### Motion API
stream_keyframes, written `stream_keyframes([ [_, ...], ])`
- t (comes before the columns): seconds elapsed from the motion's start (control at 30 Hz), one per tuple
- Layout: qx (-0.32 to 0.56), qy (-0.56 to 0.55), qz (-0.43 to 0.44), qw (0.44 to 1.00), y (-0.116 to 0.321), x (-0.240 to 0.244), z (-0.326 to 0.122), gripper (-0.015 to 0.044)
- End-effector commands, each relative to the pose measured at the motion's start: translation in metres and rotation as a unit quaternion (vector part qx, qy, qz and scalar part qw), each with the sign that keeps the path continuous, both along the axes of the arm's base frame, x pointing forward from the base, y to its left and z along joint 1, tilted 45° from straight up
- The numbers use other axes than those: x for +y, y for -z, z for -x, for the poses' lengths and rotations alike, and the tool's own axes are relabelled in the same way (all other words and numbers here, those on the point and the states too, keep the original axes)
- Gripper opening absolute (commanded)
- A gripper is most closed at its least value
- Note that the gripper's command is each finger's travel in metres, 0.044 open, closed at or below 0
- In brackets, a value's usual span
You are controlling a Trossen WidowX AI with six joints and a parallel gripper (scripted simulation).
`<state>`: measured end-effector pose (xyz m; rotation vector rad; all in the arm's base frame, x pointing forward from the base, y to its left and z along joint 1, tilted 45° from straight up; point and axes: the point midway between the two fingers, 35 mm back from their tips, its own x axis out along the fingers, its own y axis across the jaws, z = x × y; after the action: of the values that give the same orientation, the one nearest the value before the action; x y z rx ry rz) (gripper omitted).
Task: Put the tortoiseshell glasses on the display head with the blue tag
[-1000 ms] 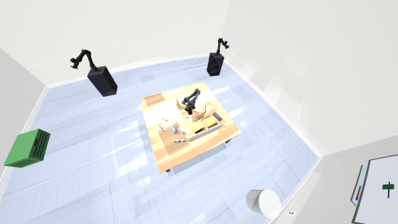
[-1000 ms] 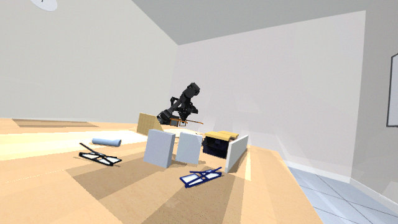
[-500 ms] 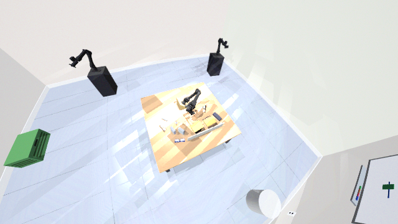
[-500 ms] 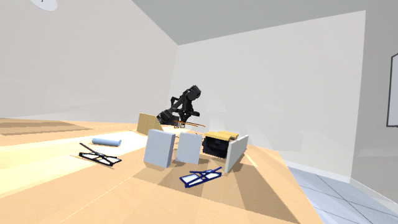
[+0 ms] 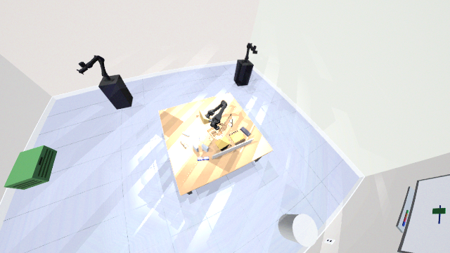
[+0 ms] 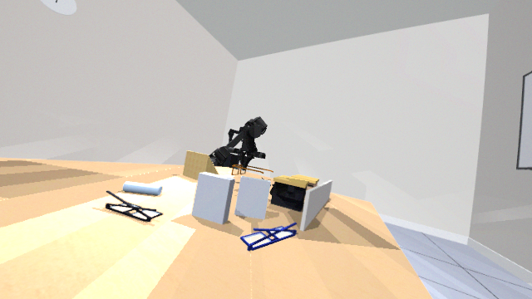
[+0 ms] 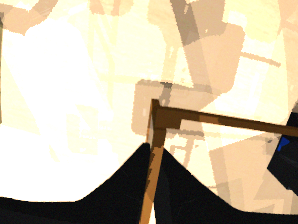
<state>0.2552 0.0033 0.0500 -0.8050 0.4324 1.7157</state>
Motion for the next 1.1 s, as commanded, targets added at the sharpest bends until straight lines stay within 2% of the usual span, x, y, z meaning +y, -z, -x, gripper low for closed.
stream_keyframes([
  [0.0,0.001,0.002,-0.003,1.0,0.003,0.004,0.001,0.0],
  [1.07,0.001,0.002,-0.003,1.0,0.018,0.026,0.0,0.0],
])
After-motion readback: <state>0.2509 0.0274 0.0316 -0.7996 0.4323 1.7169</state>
